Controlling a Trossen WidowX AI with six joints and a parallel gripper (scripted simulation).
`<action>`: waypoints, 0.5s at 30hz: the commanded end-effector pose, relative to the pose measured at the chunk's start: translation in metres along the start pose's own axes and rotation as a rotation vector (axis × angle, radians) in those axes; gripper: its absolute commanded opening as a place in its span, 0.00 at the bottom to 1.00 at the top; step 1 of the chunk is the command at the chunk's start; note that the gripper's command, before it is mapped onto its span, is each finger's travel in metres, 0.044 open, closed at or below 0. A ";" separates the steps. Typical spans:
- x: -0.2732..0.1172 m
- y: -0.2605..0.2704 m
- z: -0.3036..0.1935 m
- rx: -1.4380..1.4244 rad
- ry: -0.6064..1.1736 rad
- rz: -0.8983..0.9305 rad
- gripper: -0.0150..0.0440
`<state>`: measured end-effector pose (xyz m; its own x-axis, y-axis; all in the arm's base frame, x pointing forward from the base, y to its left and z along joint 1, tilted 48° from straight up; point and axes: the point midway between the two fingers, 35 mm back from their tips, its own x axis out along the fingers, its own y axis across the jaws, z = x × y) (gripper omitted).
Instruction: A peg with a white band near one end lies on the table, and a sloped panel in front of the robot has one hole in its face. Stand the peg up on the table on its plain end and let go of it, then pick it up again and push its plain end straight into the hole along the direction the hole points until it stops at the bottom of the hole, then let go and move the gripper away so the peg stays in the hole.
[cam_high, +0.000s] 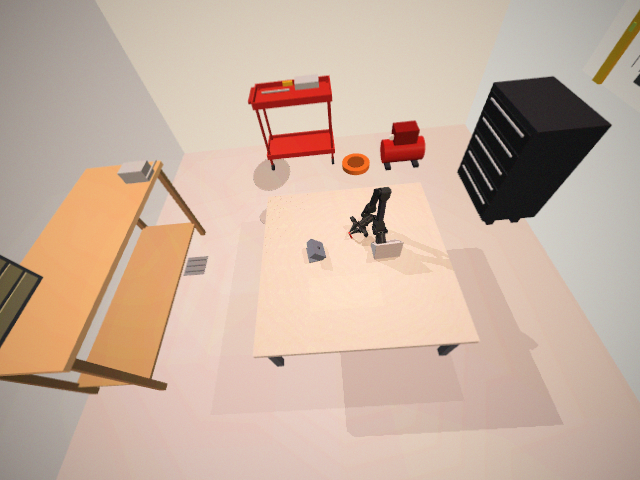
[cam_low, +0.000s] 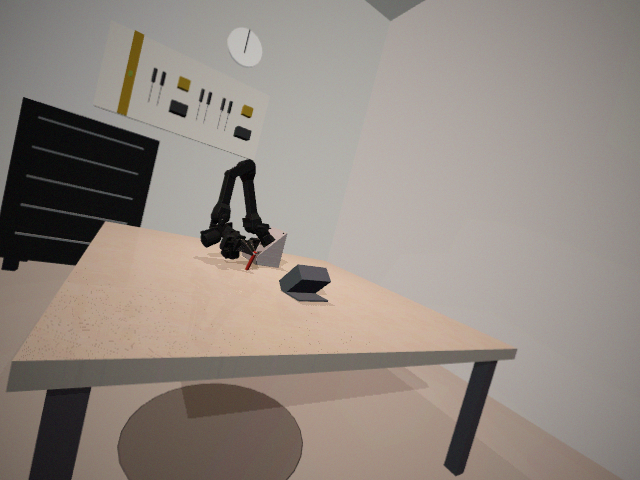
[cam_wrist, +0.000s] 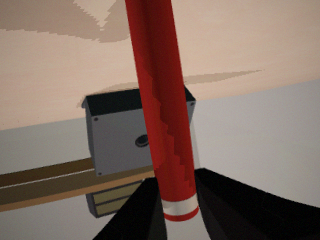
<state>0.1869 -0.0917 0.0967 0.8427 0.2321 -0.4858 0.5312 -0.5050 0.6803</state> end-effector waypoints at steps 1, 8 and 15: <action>-0.001 0.000 0.001 0.000 0.000 0.000 0.34; -0.002 0.000 0.002 -0.004 0.001 -0.001 0.34; -0.003 0.000 0.003 -0.010 0.007 -0.001 0.34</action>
<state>0.1847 -0.0931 0.0972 0.8430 0.2397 -0.4815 0.5327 -0.4956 0.6860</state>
